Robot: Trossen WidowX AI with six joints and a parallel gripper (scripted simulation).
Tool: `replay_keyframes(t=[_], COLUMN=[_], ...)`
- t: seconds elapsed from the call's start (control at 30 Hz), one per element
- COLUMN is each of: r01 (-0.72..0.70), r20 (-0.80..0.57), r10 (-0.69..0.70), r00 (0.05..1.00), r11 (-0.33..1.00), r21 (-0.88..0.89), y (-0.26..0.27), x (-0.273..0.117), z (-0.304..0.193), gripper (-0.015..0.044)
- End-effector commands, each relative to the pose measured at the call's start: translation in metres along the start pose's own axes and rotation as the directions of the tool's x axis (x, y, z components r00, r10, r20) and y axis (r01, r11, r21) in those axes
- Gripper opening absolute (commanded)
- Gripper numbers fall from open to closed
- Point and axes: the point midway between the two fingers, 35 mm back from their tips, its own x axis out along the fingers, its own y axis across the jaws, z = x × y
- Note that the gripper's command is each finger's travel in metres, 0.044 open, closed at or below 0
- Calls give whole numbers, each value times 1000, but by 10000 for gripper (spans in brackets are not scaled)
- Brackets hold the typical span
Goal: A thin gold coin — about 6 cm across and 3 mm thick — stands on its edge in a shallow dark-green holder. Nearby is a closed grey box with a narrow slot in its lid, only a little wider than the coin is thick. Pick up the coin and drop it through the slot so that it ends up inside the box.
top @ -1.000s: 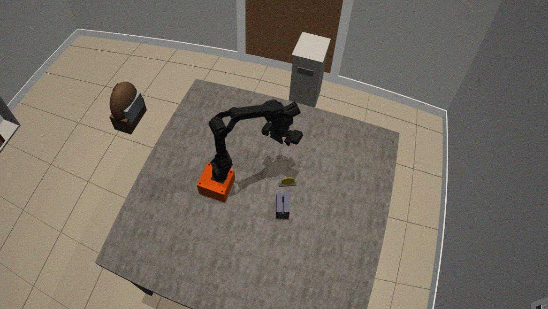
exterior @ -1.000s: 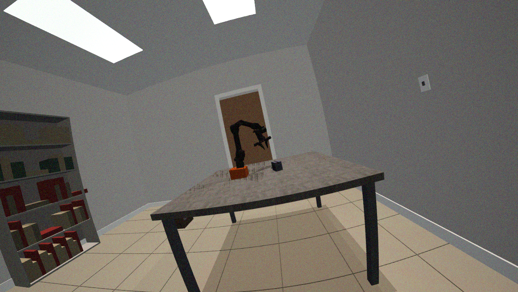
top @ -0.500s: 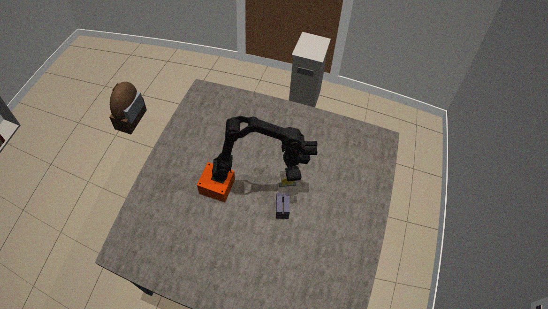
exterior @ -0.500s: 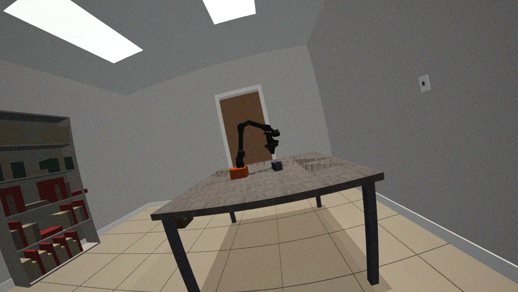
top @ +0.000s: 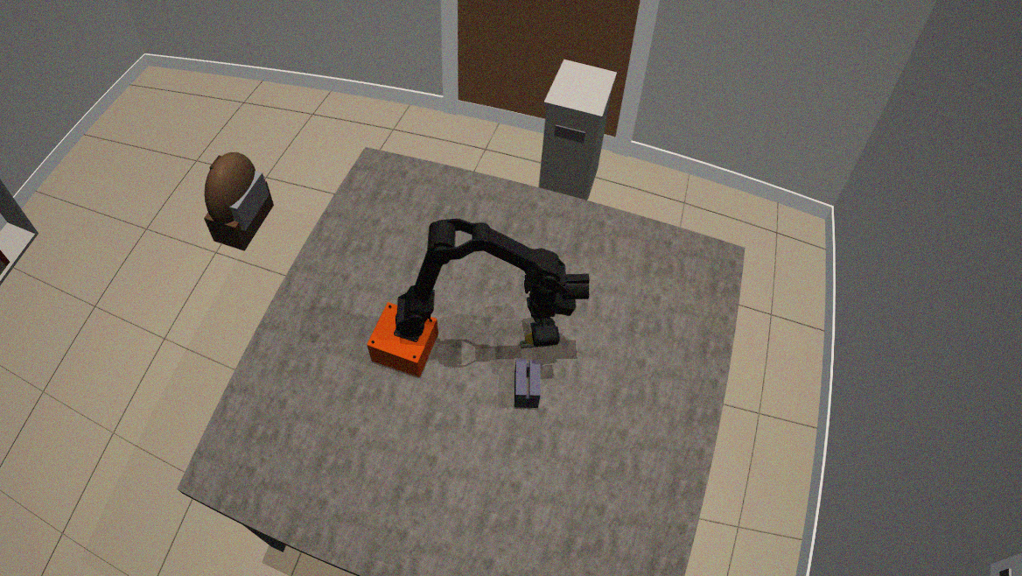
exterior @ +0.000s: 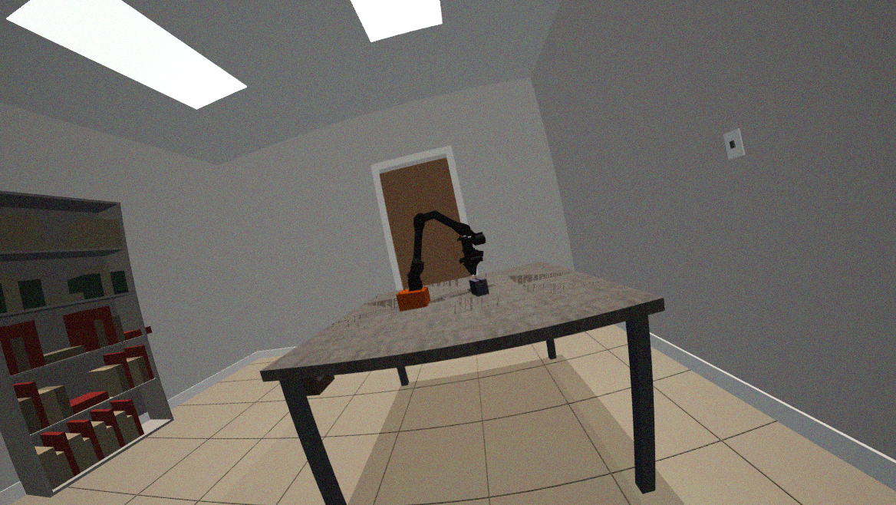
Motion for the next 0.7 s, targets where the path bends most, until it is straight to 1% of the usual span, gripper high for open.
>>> replay_keyframes(t=[0.0,0.67], r01=[-3,-3], r20=[-2,-2], r10=[3,3], r00=[1000,1000], r11=[1000,1000], r21=[5,6], y=[1,1], x=[6,38], z=[-1,1], gripper=[161,161])
